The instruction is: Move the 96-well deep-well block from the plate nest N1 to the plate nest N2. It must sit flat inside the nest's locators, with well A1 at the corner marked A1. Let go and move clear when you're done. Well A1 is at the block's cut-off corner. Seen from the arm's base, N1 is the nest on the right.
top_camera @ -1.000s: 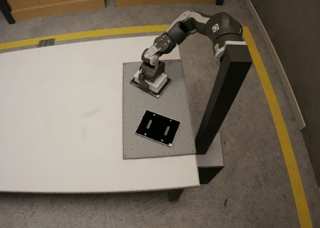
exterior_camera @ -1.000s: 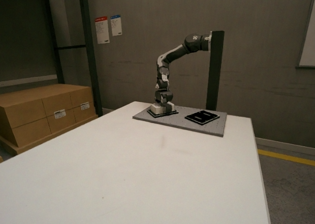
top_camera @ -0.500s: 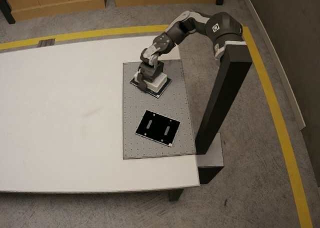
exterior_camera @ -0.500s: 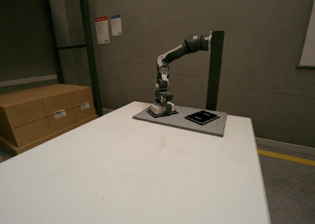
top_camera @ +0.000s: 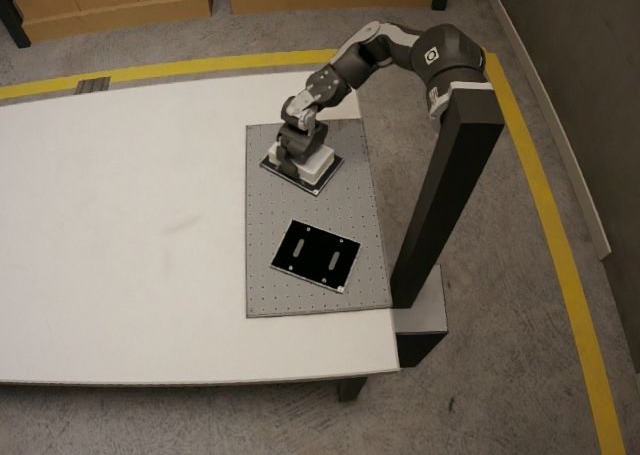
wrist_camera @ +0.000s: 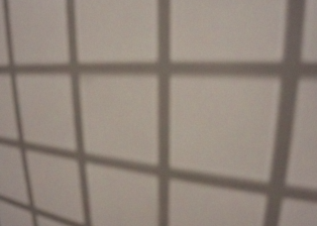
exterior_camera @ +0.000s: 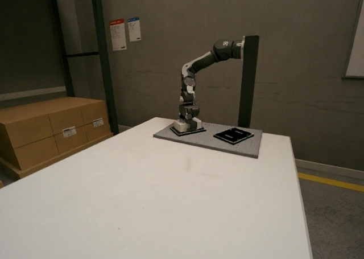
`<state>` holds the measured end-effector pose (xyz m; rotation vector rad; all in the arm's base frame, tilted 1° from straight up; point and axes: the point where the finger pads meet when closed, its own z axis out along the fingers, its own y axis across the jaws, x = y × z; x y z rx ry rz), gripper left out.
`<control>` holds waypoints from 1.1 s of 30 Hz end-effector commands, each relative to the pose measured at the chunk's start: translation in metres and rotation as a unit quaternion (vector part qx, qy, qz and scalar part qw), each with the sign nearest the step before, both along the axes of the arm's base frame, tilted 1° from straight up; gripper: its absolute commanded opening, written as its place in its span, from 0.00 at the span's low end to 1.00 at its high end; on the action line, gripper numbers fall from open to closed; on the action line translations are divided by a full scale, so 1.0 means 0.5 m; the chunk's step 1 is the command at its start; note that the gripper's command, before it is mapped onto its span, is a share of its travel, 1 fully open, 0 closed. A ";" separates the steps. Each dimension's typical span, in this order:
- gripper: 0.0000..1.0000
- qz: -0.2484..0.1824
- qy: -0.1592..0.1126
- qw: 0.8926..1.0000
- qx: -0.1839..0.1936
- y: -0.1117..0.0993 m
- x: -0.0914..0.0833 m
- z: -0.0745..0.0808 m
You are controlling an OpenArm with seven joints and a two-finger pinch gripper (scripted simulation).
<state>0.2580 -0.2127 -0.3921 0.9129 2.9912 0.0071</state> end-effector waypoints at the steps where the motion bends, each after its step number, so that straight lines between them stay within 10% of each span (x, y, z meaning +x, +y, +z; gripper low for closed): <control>1: 0.30 0.000 -0.003 1.000 0.005 0.005 0.003 0.001; 12: 0.00 0.000 -0.001 1.000 0.000 0.000 0.002 0.001; 33: 0.00 0.000 -0.001 1.000 0.000 0.000 0.002 0.001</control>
